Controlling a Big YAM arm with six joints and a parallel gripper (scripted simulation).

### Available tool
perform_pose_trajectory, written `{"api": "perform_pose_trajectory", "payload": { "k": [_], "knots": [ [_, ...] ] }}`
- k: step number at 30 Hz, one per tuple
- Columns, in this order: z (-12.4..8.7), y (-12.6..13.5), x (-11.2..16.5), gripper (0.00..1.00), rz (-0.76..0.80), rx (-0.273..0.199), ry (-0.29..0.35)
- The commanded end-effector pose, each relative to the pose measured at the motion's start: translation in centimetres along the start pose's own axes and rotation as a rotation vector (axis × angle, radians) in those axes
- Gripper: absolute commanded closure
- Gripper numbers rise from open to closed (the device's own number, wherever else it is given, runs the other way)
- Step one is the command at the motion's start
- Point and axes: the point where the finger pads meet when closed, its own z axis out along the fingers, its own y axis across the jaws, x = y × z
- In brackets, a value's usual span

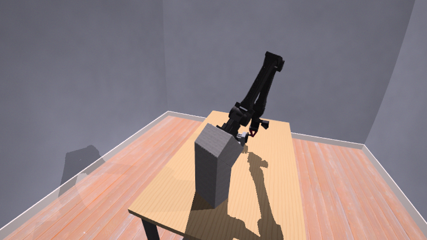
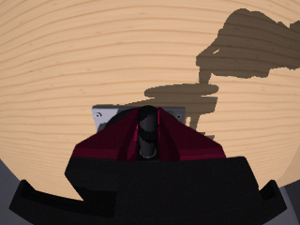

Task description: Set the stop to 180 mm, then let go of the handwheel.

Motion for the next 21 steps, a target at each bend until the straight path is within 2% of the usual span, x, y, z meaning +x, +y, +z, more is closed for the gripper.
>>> {"api": "perform_pose_trajectory", "payload": {
  "k": [1, 15, 21],
  "knots": [
    [-1.0, -0.7, -1.1, 0.94, 0.003, -0.006, -0.019],
    [-0.3, -1.8, -0.9, 0.94, 0.001, 0.009, -0.017],
    [0.9, -3.2, -0.5, 0.94, -0.005, 0.022, -0.011]
  ]
}}
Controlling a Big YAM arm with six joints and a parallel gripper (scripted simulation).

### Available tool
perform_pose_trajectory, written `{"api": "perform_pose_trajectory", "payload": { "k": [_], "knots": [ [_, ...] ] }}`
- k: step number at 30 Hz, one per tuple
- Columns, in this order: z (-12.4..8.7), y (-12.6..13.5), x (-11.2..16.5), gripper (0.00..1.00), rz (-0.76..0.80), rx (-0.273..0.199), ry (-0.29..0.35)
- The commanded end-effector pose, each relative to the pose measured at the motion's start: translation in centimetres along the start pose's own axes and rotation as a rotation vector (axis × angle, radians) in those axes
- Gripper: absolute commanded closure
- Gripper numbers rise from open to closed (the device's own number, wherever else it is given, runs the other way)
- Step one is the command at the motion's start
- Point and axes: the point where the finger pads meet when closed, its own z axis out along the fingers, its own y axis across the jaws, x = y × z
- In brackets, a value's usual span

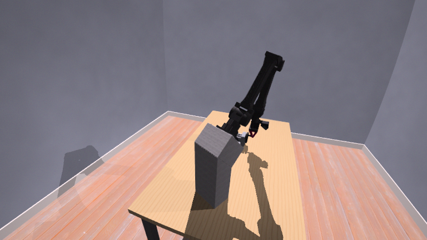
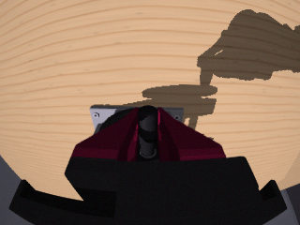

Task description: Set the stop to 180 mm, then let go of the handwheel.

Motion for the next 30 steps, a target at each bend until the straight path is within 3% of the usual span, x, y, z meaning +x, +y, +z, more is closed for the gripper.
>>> {"api": "perform_pose_trajectory", "payload": {
  "k": [1, 4, 20, 21, 30],
  "knots": [
    [0.9, -2.9, -0.5, 0.94, -0.005, 0.050, -0.010],
    [0.9, -3.4, -0.4, 0.94, -0.005, 0.067, -0.009],
    [1.8, -3.6, -0.5, 0.94, -0.004, 0.051, -0.012],
    [1.9, -4.0, -0.4, 0.94, -0.004, 0.067, -0.008],
    [2.4, -3.6, -0.5, 0.94, -0.003, 0.044, -0.012]
  ]
}}
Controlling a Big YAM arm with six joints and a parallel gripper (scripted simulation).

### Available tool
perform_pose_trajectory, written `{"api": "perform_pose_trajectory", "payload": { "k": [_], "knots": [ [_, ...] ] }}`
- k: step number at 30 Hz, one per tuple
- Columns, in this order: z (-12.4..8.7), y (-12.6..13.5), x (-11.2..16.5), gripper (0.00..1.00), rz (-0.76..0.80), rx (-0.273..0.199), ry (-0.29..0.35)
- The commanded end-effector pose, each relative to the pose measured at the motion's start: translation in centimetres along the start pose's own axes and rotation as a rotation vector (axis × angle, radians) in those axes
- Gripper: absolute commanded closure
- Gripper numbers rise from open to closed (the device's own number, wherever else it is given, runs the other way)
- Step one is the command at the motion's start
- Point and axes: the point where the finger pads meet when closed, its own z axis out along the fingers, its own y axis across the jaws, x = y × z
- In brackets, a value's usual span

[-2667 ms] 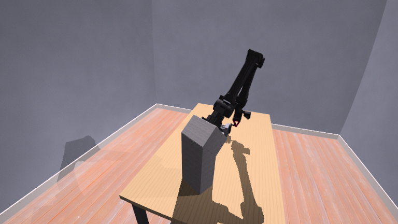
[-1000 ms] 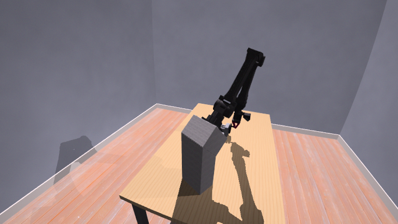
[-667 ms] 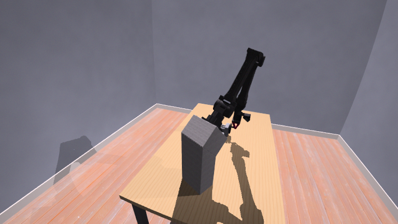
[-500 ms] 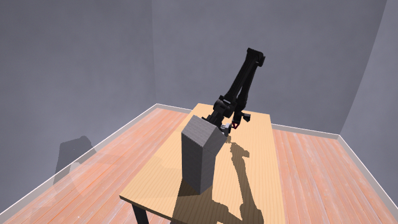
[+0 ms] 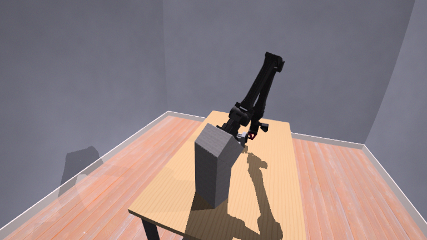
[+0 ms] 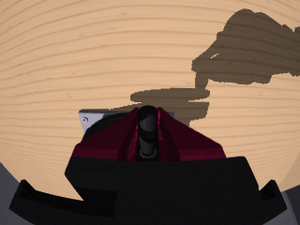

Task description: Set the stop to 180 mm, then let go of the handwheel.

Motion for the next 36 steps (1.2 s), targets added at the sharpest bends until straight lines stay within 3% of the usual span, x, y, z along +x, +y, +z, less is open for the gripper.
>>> {"api": "perform_pose_trajectory", "payload": {
  "k": [1, 14, 17, 22, 30, 36],
  "knots": [
    [1.4, -2.0, -0.5, 0.94, -0.003, 0.039, -0.012],
    [2.6, -2.6, -0.4, 0.94, -0.004, 0.057, -0.008],
    [3.0, -0.8, -0.9, 0.94, 0.003, 0.020, -0.017],
    [4.4, -0.4, -0.9, 0.94, 0.002, 0.021, -0.017],
    [4.9, -1.3, -0.6, 0.94, -0.001, 0.044, -0.010],
    [5.3, 0.1, -0.8, 0.94, 0.009, 0.044, -0.014]
  ]
}}
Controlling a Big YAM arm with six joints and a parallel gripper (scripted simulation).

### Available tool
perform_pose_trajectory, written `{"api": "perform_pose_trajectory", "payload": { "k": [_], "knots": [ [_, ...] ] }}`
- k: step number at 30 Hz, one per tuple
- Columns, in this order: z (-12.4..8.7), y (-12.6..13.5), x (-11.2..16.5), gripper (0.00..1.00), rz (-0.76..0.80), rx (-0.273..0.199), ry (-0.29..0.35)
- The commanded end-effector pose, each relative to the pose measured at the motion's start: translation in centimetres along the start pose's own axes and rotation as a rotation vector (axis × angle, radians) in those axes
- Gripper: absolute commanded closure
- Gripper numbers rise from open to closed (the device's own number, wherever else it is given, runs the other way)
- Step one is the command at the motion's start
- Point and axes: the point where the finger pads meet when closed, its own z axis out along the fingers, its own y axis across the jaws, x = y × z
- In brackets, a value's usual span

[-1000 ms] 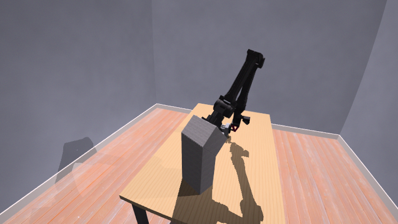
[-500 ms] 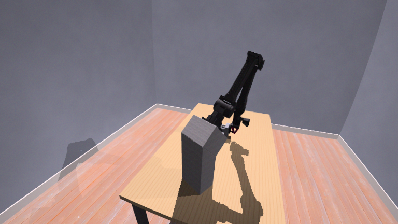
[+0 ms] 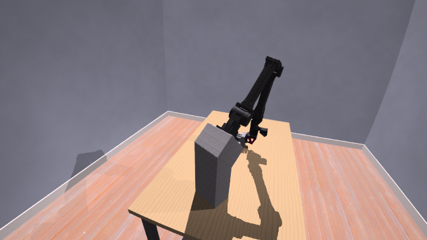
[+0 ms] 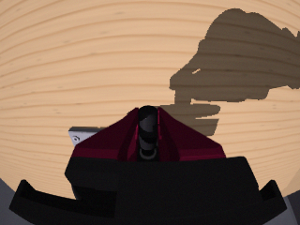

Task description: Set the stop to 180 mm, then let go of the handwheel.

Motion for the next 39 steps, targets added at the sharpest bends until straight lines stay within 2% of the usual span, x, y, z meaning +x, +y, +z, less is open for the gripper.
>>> {"api": "perform_pose_trajectory", "payload": {
  "k": [1, 9, 14, 22, 23, 24, 31, 39],
  "knots": [
    [1.2, 0.2, -0.7, 0.94, 0.012, 0.025, -0.013],
    [1.5, 1.6, -0.4, 0.94, 0.011, 0.009, -0.011],
    [1.5, 1.6, -0.2, 0.94, 0.008, 0.020, -0.006],
    [1.6, 3.1, 0.3, 0.94, 0.003, 0.015, 0.002],
    [1.7, 3.8, -0.1, 0.94, 0.007, -0.006, -0.007],
    [1.7, 4.0, 0.0, 0.94, 0.007, -0.007, -0.006],
    [1.7, 3.9, 0.2, 0.94, 0.004, 0.009, -0.001],
    [1.3, 5.1, 0.6, 0.94, 0.001, 0.000, 0.005]
  ]
}}
